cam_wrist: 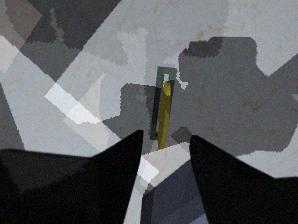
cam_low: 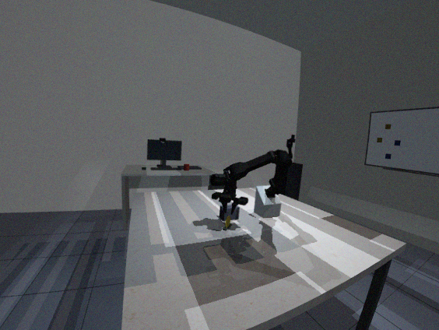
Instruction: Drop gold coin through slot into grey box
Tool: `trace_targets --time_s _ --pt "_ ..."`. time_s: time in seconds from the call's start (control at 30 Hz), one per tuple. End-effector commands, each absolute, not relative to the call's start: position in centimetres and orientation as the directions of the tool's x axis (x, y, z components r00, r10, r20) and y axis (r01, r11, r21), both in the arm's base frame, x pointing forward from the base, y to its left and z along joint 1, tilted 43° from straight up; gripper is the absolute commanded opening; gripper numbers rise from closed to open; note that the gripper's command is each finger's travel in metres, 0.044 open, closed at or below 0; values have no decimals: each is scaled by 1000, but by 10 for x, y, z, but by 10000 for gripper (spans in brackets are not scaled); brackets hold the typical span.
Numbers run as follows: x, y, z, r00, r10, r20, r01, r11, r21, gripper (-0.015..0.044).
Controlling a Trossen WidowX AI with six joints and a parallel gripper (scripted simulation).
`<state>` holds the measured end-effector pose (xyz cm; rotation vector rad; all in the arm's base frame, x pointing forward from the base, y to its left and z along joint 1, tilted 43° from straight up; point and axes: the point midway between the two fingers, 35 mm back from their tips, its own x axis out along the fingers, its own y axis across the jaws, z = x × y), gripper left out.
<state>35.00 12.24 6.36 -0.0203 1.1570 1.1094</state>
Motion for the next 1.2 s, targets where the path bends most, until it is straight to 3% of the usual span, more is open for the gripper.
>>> trace_targets --time_s 0.0,1.17 --pt "350 126 59 -33 685 -728 -697 506 508 161" --pt "348 166 18 -33 687 -726 -697 505 509 161"
